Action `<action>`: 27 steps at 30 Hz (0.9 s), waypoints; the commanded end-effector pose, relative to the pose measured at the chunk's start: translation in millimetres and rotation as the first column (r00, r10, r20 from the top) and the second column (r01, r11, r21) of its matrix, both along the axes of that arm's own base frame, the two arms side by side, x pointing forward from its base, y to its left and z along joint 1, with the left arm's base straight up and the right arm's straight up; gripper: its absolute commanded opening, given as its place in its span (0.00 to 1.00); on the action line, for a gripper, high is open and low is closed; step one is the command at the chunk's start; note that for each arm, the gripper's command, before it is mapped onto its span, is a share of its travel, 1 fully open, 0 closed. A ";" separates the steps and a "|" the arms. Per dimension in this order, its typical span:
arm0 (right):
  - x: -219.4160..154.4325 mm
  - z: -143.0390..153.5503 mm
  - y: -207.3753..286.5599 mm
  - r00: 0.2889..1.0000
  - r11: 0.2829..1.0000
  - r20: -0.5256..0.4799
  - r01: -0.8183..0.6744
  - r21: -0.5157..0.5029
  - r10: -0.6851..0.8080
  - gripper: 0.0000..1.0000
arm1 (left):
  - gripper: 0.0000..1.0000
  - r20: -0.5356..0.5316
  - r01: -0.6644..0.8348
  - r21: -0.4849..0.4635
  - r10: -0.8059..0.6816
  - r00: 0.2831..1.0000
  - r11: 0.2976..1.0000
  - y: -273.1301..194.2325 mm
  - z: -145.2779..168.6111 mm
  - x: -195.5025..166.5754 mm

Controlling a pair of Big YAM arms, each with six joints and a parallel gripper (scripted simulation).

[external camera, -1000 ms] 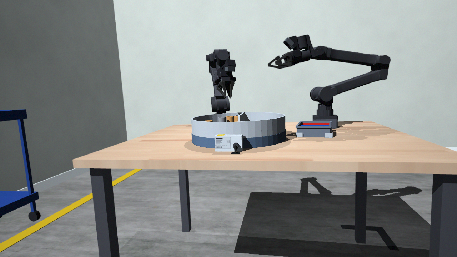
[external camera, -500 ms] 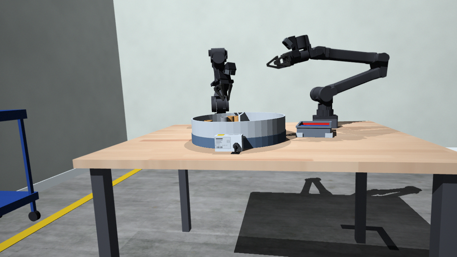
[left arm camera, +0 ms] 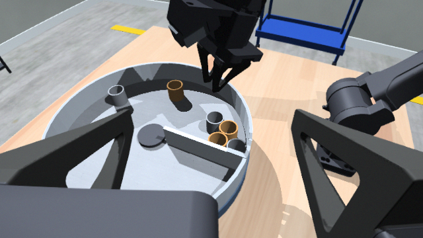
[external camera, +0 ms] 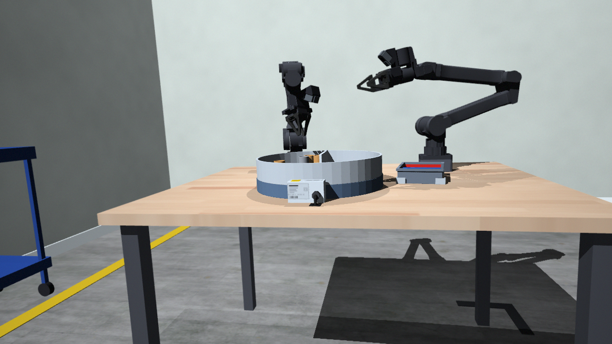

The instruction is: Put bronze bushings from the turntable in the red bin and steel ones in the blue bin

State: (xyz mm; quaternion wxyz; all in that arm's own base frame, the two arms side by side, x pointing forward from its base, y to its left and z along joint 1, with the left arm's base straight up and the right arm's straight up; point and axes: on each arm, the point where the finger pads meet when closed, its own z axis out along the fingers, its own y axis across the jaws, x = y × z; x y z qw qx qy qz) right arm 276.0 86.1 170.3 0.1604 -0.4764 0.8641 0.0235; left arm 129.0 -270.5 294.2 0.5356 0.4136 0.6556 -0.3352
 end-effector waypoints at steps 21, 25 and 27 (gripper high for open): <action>22.9 4.4 3.4 0.965 0.960 -0.070 -0.258 -0.106 0.252 0.29 | 1.00 0.023 -0.001 -0.054 0.002 1.000 0.999 -3.6 34.8 1.9; 19.5 -2.0 8.6 0.936 0.929 -0.103 -0.348 -0.123 0.337 0.29 | 1.00 0.023 -0.001 -0.054 0.002 1.000 0.999 -3.6 34.8 1.9; 16.9 -6.7 14.7 0.899 0.889 -0.139 -0.434 -0.148 0.415 0.29 | 1.00 0.023 -0.001 -0.054 0.002 1.000 0.999 -3.6 34.8 1.9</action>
